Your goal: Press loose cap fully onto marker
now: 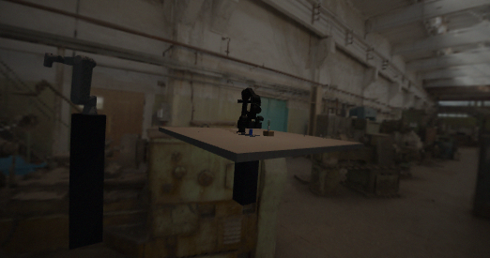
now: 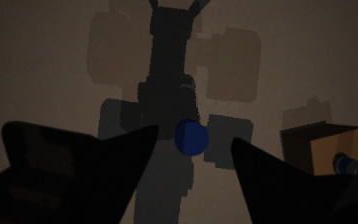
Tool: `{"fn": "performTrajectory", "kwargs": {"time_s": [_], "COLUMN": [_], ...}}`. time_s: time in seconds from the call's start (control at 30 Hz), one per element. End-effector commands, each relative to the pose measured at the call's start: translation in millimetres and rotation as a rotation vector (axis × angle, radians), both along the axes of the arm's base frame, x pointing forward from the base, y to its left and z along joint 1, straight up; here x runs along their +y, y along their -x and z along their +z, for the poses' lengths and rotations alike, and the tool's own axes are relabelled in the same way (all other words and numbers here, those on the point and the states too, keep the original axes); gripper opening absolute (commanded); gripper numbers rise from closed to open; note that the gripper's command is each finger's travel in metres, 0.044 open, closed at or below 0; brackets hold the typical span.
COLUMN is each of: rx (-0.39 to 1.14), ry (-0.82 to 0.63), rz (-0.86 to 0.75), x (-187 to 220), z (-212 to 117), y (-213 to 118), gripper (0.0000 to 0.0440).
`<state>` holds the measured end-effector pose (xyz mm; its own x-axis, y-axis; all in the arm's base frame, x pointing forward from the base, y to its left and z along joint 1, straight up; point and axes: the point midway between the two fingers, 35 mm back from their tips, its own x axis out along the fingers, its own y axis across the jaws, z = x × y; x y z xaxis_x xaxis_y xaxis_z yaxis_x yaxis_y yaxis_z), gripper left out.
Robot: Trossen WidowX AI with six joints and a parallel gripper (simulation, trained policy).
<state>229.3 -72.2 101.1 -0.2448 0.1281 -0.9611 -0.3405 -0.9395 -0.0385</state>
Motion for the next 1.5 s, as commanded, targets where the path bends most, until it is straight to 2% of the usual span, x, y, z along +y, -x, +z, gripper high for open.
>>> {"fn": "performTrajectory", "kwargs": {"time_s": [0.0,0.37,0.5,0.53,0.7,0.73,1.03,1.47], "rx": [0.009,0.015,0.009,0.005,-0.018,-0.03,-0.116,-0.202], "ry": [0.002,0.018,0.03,0.034,0.054,0.06,0.107,0.112], "rz": [0.007,0.023,0.032,0.034,0.044,0.045,0.069,0.125], "x": [-0.5,1.0,1.3,1.1,0.8,0.3,-1.6,23.0], "z": [-10.6,-35.9,-40.2,-40.6,-36.3,-33.5,-8.4,29.0], "y": [1.9,6.0,7.1,7.0,6.3,4.2,-10.6,-30.4], "gripper": [0.0278,0.0255,0.0231,0.0217,0.0088,0.0075,0.0028,0.0016]}}
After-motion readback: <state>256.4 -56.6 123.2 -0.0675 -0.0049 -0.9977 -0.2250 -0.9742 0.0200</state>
